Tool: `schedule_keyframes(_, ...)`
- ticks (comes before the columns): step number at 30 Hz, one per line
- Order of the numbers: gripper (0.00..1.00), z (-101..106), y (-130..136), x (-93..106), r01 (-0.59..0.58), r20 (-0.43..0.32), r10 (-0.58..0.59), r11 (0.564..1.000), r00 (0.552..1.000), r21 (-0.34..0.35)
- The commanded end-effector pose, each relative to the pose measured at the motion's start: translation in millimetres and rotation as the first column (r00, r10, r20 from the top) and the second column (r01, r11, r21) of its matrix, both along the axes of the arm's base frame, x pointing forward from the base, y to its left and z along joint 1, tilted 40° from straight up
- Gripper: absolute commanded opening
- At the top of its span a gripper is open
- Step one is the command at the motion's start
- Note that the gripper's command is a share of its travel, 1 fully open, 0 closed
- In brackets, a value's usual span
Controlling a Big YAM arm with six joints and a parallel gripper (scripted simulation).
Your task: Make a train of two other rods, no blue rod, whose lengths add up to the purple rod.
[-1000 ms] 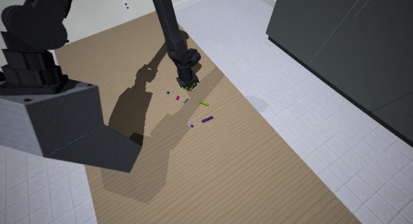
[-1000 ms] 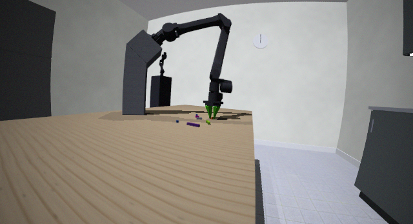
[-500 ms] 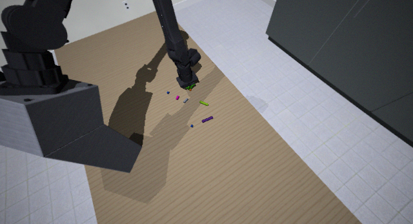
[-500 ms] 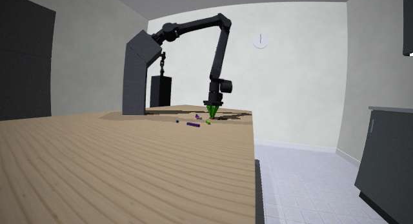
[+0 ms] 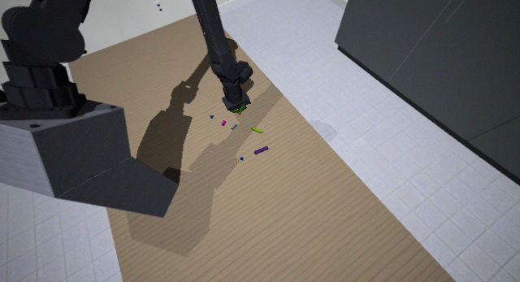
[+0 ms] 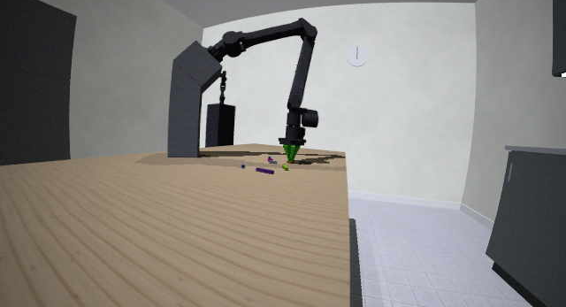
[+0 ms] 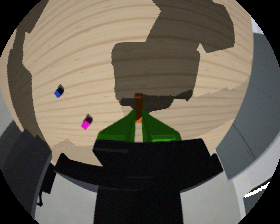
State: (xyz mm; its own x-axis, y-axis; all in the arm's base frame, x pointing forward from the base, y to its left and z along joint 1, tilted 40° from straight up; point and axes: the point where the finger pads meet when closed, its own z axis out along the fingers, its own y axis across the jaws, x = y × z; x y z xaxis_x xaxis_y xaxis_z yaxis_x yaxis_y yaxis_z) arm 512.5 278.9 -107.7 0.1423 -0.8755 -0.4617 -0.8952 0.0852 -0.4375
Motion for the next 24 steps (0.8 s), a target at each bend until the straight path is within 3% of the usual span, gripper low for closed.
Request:
schedule_keyframes(1, 0.04, -3.9, 9.2, -2.8, -0.009, 0.002, 0.009, 1.0, 1.0, 0.007)
schedule_keyframes(10, 0.04, -4.6, 8.2, -4.8, -0.009, 0.0, 0.009, 1.0, 1.0, 0.005)
schedule_keyframes(12, 0.04, 14.1, 7.0, -5.8, -0.014, 0.016, 0.014, 1.0, 1.0, 0.01)
schedule_keyframes(15, 0.04, 21.4, -14.1, -5.7, 0.003, 0.009, -0.003, 1.0, 1.0, 0.002)
schedule_keyframes(18, 0.04, 25.9, -16.8, -8.3, 0.003, 0.009, -0.003, 1.0, 1.0, 0.002)
schedule_keyframes(24, 0.04, 60.2, -37.5, -27.0, 0.003, 0.012, -0.003, 1.0, 1.0, 0.002)
